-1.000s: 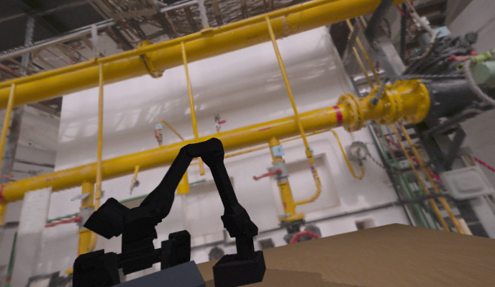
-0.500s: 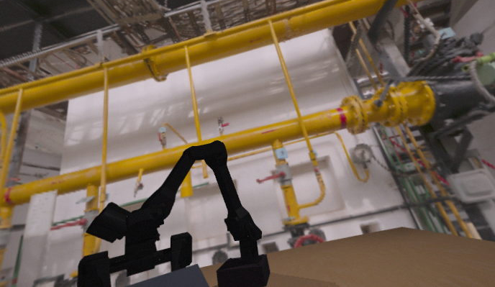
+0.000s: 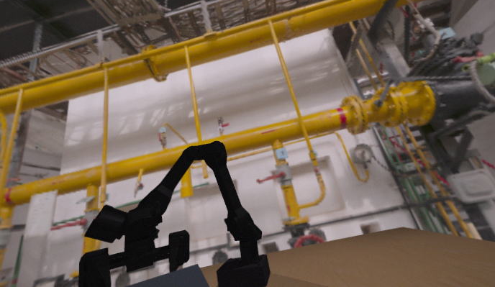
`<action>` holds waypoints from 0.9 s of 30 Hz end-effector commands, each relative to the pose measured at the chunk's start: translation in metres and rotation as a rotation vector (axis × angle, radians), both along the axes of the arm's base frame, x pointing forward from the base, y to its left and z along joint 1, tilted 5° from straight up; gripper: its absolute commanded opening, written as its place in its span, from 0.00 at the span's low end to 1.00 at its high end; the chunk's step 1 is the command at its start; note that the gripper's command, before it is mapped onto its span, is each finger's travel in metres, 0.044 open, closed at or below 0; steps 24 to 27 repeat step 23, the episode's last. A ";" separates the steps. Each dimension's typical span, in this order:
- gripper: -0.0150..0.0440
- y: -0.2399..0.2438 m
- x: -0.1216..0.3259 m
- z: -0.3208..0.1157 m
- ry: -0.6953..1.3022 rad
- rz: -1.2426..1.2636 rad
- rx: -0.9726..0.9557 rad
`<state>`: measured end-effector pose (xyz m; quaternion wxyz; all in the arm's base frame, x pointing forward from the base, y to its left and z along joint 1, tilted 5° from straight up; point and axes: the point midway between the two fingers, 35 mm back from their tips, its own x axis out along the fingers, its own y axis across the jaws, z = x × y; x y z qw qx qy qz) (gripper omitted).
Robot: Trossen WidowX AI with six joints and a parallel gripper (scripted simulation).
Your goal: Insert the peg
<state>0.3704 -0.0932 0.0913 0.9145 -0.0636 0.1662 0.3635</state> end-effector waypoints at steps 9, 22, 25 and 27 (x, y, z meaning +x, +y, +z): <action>1.00 -0.010 -0.010 0.005 -0.004 0.002 0.000; 1.00 -0.020 -0.020 0.008 -0.005 -0.001 0.003; 1.00 -0.020 -0.020 0.008 -0.005 -0.001 0.003; 1.00 -0.020 -0.020 0.008 -0.005 -0.001 0.003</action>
